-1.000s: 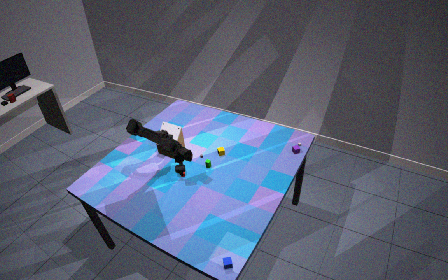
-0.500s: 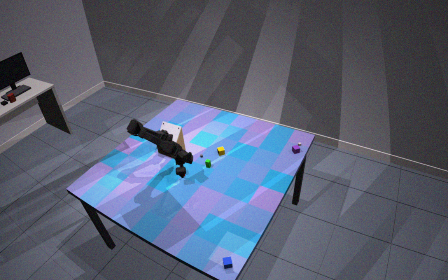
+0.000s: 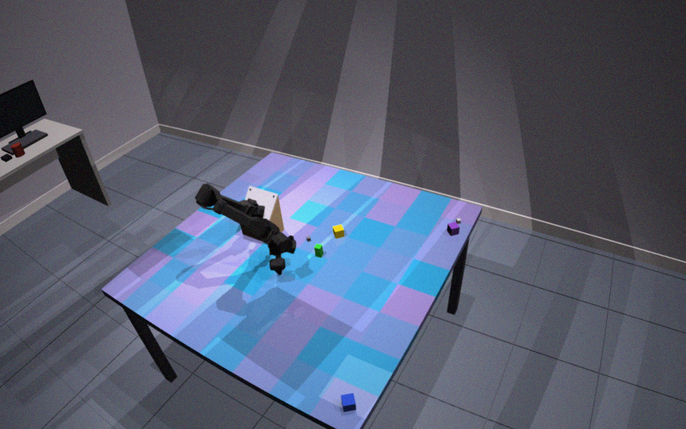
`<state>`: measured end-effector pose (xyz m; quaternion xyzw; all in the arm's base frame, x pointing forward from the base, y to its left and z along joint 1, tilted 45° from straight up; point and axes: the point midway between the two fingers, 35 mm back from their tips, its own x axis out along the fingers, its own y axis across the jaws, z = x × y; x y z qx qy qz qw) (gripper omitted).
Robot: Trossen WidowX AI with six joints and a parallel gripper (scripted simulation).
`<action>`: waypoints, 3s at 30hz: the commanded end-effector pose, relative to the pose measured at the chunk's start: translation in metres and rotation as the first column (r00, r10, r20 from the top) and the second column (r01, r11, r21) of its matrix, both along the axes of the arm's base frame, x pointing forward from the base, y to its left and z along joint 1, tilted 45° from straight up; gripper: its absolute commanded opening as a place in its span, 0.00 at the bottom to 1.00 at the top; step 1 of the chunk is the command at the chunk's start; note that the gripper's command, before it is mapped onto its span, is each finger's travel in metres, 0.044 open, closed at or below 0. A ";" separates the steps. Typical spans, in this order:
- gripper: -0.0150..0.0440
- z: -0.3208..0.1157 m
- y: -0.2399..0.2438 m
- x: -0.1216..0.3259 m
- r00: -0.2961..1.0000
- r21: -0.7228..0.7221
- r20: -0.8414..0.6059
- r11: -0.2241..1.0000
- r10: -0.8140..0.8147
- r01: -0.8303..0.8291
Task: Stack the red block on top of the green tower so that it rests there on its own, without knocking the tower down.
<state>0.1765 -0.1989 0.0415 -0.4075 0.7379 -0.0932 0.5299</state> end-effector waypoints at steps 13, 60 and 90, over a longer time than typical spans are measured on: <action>0.73 -0.002 0.001 0.000 1.000 0.007 -0.004 1.000 0.005 -0.004; 0.25 0.082 0.082 0.013 1.000 0.011 -0.004 1.000 0.005 -0.005; 0.25 0.035 0.124 0.094 1.000 0.026 0.001 1.000 -0.005 0.005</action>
